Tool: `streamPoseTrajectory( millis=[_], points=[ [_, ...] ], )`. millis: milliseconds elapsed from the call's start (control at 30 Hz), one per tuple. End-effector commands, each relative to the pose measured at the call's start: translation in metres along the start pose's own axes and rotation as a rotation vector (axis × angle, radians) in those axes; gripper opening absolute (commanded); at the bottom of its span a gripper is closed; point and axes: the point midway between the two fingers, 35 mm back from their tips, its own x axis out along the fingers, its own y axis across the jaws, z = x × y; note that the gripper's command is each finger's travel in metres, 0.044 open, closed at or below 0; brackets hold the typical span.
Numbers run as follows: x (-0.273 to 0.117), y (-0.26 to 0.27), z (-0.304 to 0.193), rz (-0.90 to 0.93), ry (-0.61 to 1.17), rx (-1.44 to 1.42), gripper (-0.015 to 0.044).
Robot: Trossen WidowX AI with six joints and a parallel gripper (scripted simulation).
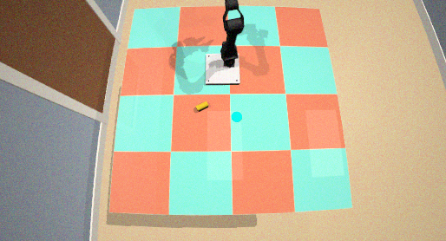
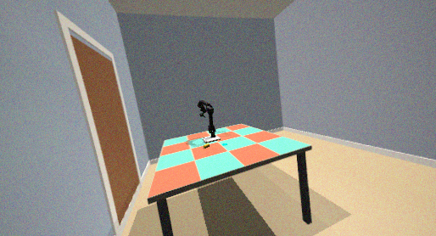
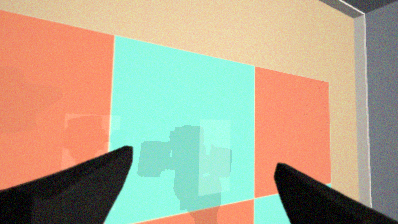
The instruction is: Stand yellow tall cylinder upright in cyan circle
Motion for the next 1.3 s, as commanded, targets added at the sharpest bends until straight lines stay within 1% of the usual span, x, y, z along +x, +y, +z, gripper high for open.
streamPoseTrajectory(
  millis=[0, 67, 100, 400, 633, 933, 1267],
  points=[
    [0.000, 0.002, 0.000, 0.003, -0.001, -0.003, 0.0374],
    [-0.003, 0.014, 0.001, 0.028, -0.011, -0.029, 0.0321],
    [-0.005, 0.023, 0.002, 0.046, -0.018, -0.048, 0.0309],
    [-0.031, 0.107, -0.007, 0.204, -0.074, -0.239, 0.0309],
    [-0.058, 0.169, -0.029, 0.317, -0.112, -0.413, 0.0309],
    [-0.097, 0.235, -0.082, 0.448, -0.147, -0.644, 0.0309],
    [-0.140, 0.284, -0.166, 0.570, -0.171, -0.911, 0.0309]
  ],
)
